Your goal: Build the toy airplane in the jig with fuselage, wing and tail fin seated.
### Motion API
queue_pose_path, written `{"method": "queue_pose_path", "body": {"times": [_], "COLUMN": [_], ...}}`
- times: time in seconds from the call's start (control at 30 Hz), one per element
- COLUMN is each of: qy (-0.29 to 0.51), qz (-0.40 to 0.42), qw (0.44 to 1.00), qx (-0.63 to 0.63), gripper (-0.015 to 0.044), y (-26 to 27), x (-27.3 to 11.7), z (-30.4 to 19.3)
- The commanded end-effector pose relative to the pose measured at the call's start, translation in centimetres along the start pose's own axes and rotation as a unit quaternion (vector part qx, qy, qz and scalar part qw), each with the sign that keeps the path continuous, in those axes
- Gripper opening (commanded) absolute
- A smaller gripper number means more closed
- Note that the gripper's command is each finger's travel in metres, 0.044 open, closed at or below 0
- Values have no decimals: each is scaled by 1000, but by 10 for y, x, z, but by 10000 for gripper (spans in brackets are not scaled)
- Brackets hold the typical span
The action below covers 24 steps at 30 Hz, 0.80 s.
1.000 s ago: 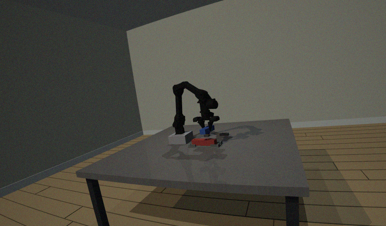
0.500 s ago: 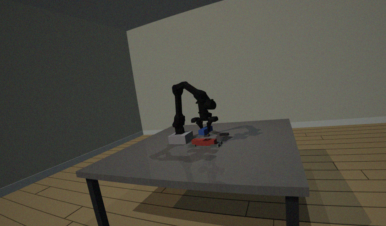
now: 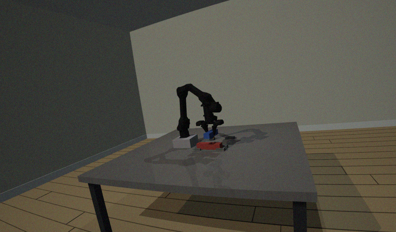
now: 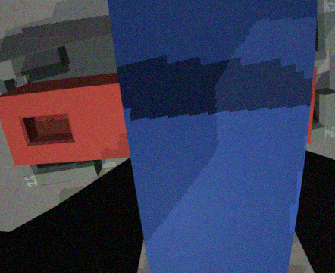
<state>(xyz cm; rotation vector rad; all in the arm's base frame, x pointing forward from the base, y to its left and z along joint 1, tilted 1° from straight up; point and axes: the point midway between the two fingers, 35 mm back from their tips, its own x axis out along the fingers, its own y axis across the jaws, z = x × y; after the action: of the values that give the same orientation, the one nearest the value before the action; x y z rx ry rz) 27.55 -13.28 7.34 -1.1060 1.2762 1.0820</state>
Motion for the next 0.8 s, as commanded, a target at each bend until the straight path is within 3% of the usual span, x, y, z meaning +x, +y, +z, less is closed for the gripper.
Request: {"method": "queue_pose_path", "body": {"times": [0.0, 0.77], "qy": [3, 3], "qz": [0, 0], "qw": [1000, 1000], "qx": [-2, -2], "gripper": [195, 195], "y": [0, 0], "x": [1, 38], "z": [-1, -2]}}
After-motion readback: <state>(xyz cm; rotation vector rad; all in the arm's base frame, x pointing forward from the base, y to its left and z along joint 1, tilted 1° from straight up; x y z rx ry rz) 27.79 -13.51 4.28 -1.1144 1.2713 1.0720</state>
